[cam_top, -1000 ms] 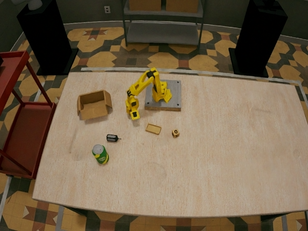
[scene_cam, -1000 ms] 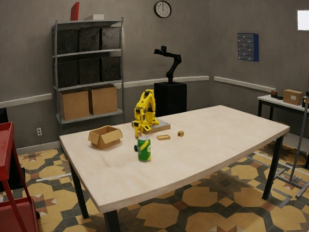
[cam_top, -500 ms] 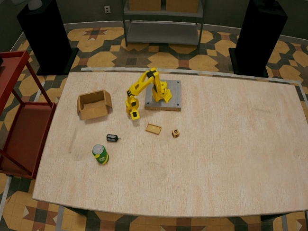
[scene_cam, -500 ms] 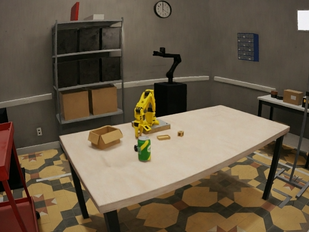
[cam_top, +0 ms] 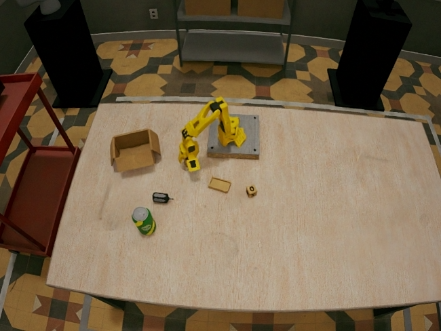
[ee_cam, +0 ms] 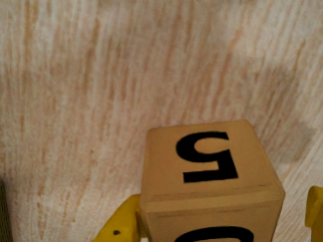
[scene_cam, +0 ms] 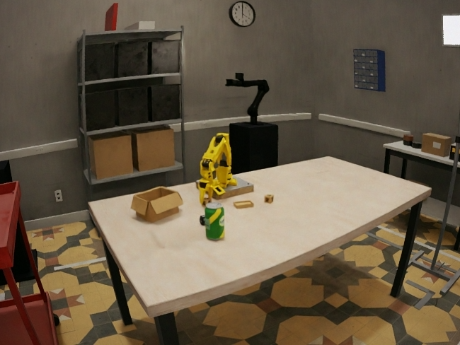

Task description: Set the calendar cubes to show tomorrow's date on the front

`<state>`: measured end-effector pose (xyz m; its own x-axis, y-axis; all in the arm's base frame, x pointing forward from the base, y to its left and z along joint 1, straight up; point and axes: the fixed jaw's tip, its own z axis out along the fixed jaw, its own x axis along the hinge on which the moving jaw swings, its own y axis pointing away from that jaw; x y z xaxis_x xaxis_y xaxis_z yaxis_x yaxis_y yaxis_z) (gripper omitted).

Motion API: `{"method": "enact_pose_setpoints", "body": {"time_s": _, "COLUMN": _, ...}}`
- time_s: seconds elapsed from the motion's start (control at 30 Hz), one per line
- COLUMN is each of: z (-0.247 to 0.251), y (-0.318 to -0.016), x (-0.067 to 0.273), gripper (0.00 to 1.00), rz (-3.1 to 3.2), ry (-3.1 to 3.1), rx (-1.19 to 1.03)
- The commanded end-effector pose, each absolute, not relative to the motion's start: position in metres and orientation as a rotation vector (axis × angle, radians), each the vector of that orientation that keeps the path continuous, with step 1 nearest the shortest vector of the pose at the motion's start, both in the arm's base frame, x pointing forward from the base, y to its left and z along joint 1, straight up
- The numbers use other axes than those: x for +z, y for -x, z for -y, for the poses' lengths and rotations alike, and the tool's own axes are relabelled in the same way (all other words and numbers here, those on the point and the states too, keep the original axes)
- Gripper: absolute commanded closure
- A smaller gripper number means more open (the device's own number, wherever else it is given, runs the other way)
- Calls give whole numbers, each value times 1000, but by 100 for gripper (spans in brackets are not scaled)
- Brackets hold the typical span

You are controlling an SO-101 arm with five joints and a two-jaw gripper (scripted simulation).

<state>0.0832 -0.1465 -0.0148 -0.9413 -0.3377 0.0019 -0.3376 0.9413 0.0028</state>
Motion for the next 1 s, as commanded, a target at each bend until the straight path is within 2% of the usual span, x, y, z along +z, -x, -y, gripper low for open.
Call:
{"method": "enact_pose_setpoints", "body": {"time_s": 0.0, "z": 144, "y": -81, "x": -18, "gripper": 67, "rz": 3088, "ry": -542, "rx": -28}}
{"method": "enact_pose_setpoints", "body": {"time_s": 0.53, "z": 144, "y": -81, "x": -16, "gripper": 64, "rz": 3088, "ry": -542, "rx": -28}}
{"method": "enact_pose_setpoints", "body": {"time_s": 0.97, "z": 147, "y": -83, "x": 15, "gripper": 64, "rz": 3088, "ry": -542, "rx": -28}}
